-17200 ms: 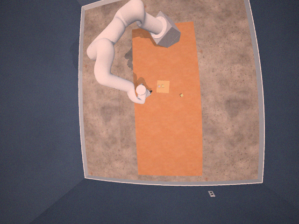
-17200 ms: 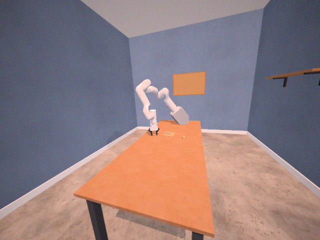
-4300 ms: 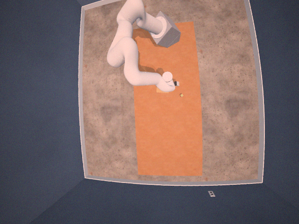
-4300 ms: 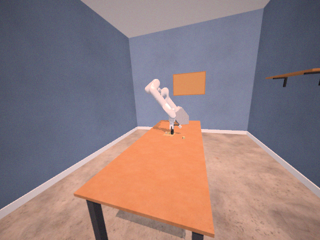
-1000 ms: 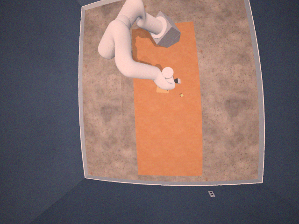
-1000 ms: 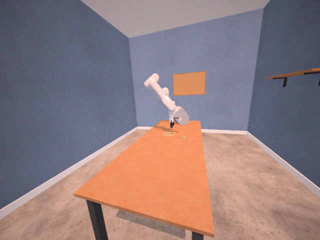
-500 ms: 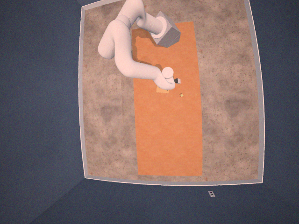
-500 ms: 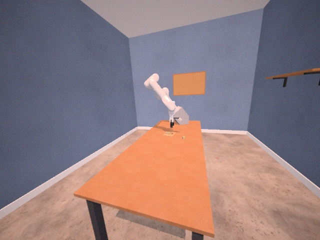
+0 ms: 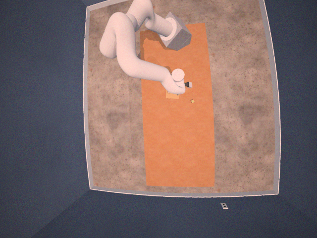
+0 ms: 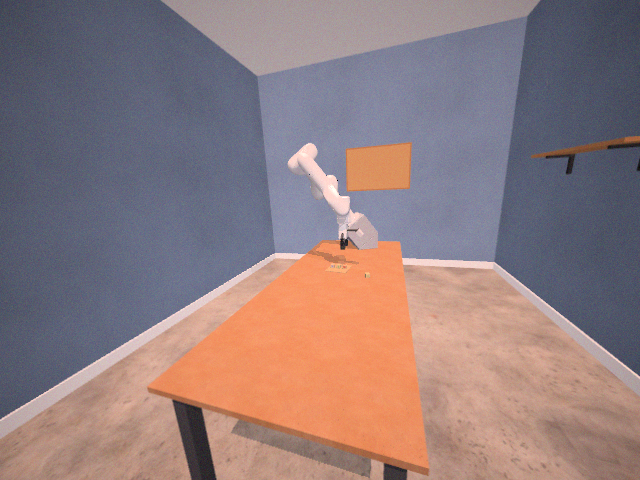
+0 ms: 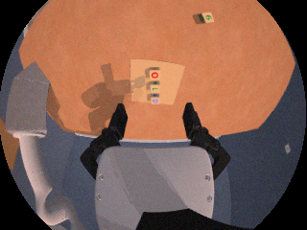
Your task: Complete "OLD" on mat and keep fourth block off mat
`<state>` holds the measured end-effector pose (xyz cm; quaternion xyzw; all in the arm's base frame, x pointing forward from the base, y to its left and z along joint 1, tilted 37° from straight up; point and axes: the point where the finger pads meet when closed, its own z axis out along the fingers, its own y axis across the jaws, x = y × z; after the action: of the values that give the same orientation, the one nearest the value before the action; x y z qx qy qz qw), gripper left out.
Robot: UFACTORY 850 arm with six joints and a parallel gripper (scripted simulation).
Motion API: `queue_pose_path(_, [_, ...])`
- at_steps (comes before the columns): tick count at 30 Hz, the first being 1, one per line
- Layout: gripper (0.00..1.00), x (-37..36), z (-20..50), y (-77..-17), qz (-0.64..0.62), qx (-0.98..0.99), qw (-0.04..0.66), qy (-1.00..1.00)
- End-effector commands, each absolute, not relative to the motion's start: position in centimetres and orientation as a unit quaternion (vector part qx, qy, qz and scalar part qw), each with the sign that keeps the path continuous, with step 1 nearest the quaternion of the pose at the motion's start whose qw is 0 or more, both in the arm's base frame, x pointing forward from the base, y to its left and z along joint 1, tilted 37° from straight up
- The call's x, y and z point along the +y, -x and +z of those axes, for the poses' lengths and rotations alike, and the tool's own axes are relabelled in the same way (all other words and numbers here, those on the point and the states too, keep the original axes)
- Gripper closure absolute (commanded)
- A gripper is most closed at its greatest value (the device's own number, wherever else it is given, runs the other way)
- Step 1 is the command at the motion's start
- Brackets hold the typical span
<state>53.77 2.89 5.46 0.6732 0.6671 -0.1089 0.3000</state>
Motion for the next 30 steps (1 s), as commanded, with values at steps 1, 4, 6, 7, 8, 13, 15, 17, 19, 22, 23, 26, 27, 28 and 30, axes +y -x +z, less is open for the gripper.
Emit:
queue_pose_path(1, [0.0, 4.2, 7.4, -53.3, -0.109, 0.667, 0.3, -0.673])
queue_pose_path(4, [0.0, 4.8, 8.3, -53.0, -0.109, 0.667, 0.3, -0.673])
queue_pose_path(6, [0.0, 5.1, 8.7, -52.8, -0.109, 0.667, 0.3, -0.673])
queue_pose_path(7, [0.0, 5.2, 8.9, -52.8, -0.109, 0.667, 0.3, -0.673])
queue_pose_path(8, [0.0, 5.3, 9.0, -52.7, -0.109, 0.667, 0.3, -0.673])
queue_pose_path(13, [0.0, 5.4, 9.1, -52.7, -0.109, 0.667, 0.3, -0.673])
queue_pose_path(15, [0.0, 5.4, 9.1, -52.7, -0.109, 0.667, 0.3, -0.673])
queue_pose_path(17, [0.0, 5.4, 9.1, -52.7, -0.109, 0.667, 0.3, -0.673])
queue_pose_path(19, [0.0, 5.4, 9.1, -52.7, -0.109, 0.667, 0.3, -0.673])
queue_pose_path(22, [0.0, 5.4, 9.1, -52.7, -0.109, 0.667, 0.3, -0.673])
queue_pose_path(23, [0.0, 5.4, 9.1, -52.7, -0.109, 0.667, 0.3, -0.673])
queue_pose_path(26, [0.0, 5.4, 9.1, -52.7, -0.109, 0.667, 0.3, -0.673])
queue_pose_path(27, [0.0, 5.4, 9.1, -52.7, -0.109, 0.667, 0.3, -0.673])
queue_pose_path(28, [0.0, 5.4, 9.1, -52.7, -0.109, 0.667, 0.3, -0.673])
queue_pose_path(30, [0.0, 5.4, 9.1, -52.7, -0.109, 0.667, 0.3, -0.673])
